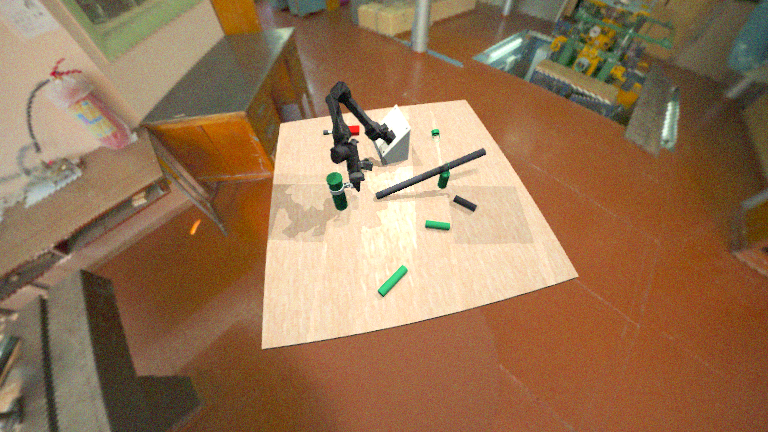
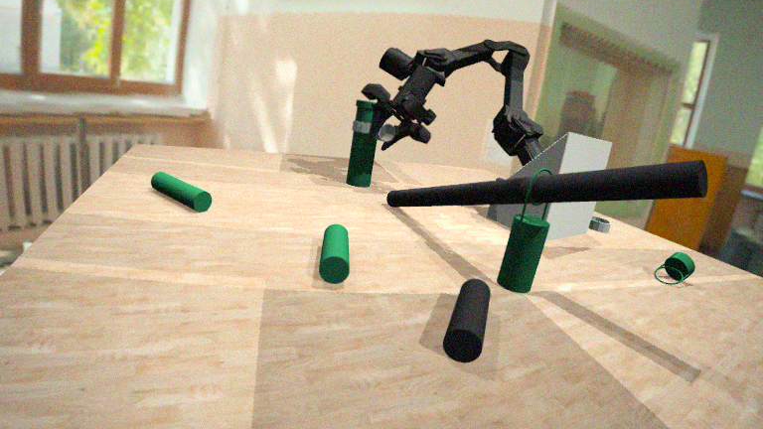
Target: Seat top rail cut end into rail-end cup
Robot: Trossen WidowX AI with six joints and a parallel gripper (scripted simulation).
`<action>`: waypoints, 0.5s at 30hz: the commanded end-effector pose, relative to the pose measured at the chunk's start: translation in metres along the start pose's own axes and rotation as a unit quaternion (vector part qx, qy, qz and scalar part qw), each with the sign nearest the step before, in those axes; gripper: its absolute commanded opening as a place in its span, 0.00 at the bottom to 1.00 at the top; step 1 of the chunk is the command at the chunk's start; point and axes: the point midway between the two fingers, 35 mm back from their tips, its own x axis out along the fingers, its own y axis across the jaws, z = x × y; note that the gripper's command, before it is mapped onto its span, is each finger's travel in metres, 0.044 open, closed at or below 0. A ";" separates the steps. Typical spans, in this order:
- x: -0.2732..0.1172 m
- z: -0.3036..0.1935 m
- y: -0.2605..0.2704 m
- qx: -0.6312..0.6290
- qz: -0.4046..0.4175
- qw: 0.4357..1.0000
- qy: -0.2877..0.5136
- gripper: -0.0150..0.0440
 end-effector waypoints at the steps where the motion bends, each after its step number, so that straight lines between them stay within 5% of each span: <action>1: 0.000 0.001 -0.001 0.003 -0.002 1.000 0.000 0.25; 15: 0.001 0.000 -0.002 0.011 -0.002 1.000 0.006 0.25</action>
